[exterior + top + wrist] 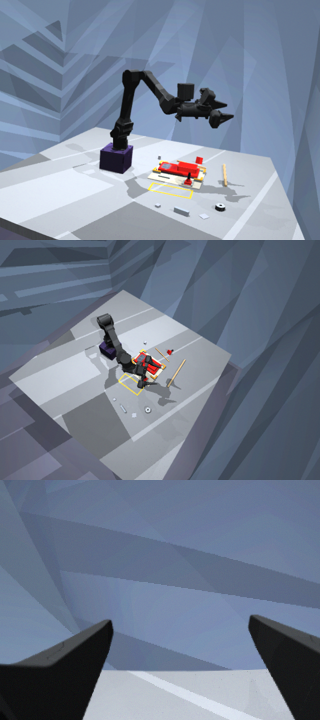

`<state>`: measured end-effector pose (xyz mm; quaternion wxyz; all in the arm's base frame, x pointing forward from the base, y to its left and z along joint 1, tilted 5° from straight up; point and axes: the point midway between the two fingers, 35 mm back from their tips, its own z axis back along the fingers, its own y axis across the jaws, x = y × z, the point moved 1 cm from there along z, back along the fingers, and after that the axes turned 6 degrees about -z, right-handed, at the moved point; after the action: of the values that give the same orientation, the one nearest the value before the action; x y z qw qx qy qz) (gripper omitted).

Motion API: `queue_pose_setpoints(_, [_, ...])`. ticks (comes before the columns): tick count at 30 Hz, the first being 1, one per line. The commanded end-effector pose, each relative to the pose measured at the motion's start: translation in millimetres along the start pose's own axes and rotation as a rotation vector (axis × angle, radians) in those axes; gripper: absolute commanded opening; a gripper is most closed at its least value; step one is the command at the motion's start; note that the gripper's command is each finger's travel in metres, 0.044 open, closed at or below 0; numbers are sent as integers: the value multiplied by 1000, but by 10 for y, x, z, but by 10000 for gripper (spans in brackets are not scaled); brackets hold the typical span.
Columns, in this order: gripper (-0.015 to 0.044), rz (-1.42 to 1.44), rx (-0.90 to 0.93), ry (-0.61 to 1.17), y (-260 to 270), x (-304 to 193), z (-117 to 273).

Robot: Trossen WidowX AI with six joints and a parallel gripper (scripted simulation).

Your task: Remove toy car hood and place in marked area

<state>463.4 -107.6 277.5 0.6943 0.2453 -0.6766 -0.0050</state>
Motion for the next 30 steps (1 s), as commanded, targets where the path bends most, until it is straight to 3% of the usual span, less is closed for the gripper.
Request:
queue_pose_setpoints(1, [440,-166,-98,208,98,-637,-361])
queue_pose_setpoints(14, [440,-319,-348,755,577,-2059,-431])
queue_pose_setpoints(23, [440,-216,-541,1201,1039,-2832,61])
queue_pose_setpoints(30, [440,-30,-665,1501,1318,-3083,559])
